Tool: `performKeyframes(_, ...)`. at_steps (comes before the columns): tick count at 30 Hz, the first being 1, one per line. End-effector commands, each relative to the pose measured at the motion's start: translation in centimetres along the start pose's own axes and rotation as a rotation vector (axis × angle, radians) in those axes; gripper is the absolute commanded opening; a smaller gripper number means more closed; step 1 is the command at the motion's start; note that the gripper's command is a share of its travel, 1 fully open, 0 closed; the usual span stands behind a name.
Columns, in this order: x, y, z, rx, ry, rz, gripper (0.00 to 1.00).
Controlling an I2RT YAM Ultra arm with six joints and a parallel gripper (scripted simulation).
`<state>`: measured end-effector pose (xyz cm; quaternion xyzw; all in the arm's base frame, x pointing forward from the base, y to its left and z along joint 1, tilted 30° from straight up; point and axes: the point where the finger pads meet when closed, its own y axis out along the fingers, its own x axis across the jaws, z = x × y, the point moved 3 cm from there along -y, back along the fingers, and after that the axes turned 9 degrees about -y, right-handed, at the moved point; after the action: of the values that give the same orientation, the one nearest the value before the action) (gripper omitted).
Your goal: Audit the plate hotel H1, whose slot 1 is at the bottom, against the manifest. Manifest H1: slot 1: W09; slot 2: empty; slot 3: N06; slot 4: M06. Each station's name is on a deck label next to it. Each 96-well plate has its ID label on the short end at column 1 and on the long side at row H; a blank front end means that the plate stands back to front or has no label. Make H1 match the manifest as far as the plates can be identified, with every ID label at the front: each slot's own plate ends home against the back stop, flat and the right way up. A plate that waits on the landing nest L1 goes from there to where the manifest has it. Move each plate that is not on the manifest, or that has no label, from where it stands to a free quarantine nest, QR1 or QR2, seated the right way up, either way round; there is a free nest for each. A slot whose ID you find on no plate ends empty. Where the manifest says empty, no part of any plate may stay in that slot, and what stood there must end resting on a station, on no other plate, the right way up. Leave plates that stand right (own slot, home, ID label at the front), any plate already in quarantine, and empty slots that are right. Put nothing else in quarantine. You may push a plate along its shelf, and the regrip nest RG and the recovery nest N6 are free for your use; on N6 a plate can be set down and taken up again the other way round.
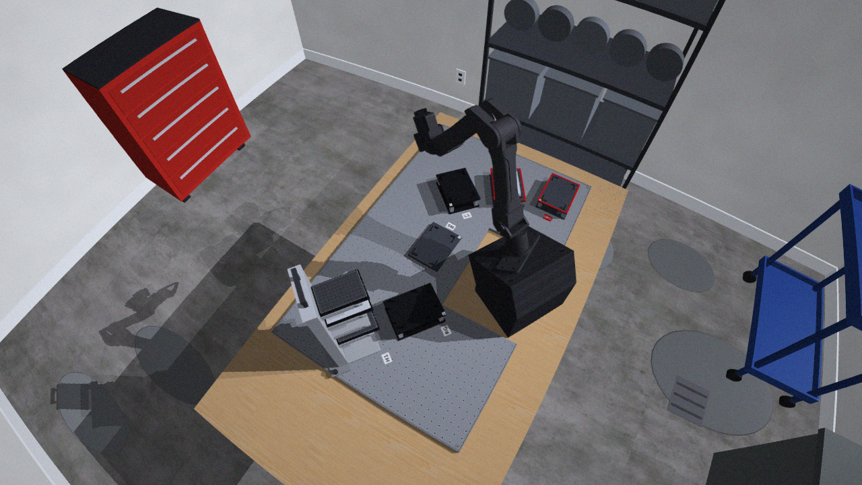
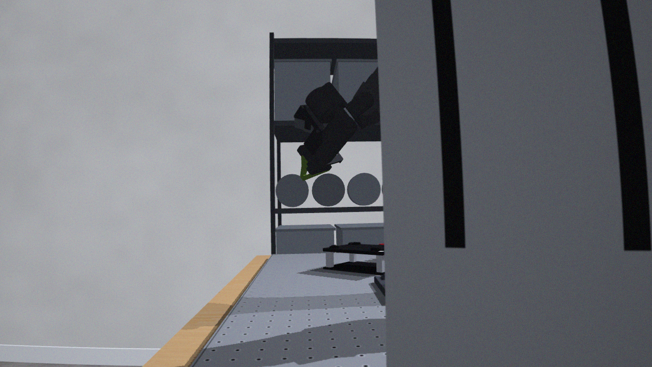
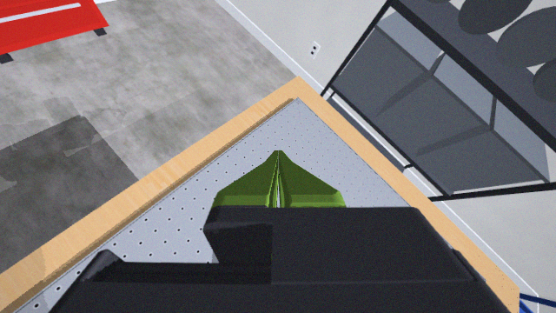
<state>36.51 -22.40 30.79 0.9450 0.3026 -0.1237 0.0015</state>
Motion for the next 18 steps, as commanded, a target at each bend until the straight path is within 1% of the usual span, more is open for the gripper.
performKeyframes(1, 0.5, -1.1, -1.6, 0.010, 0.008, -0.050, 0.00)
performKeyframes(3, 0.5, -1.1, -1.6, 0.010, 0.008, -0.050, 0.00)
performKeyframes(4, 0.6, -1.2, -1.5, 0.012, 0.009, -0.041, 0.00)
performKeyframes(5, 1.1, -1.2, -0.9, 0.022, 0.002, -0.040, 0.00)
performKeyframes(6, 1.3, -1.6, -1.3, 0.025, 0.000, -0.071, 0.00)
performKeyframes(8, 1.7, -1.9, -1.2, 0.051, -0.016, -0.110, 0.00)
performKeyframes(10, 2.2, -2.2, -0.9, 0.052, -0.016, -0.110, 0.00)
performKeyframes(11, 2.3, -2.4, -0.8, 0.054, -0.016, -0.098, 0.00)
performKeyframes(13, 3.1, -2.8, 1.3, 0.089, -0.042, -0.104, 0.00)
performKeyframes(14, 3.0, -2.9, -0.5, 0.069, -0.025, -0.119, 0.00)
performKeyframes(15, 3.3, -3.1, -0.4, 0.082, -0.034, -0.151, 0.00)
performKeyframes(16, 3.5, -3.3, -0.4, 0.094, -0.041, -0.169, 0.00)
performKeyframes(17, 3.8, -3.5, -0.2, 0.094, -0.041, -0.169, 0.00)
performKeyframes(18, 3.9, -3.7, -0.1, 0.096, -0.042, -0.157, 0.00)
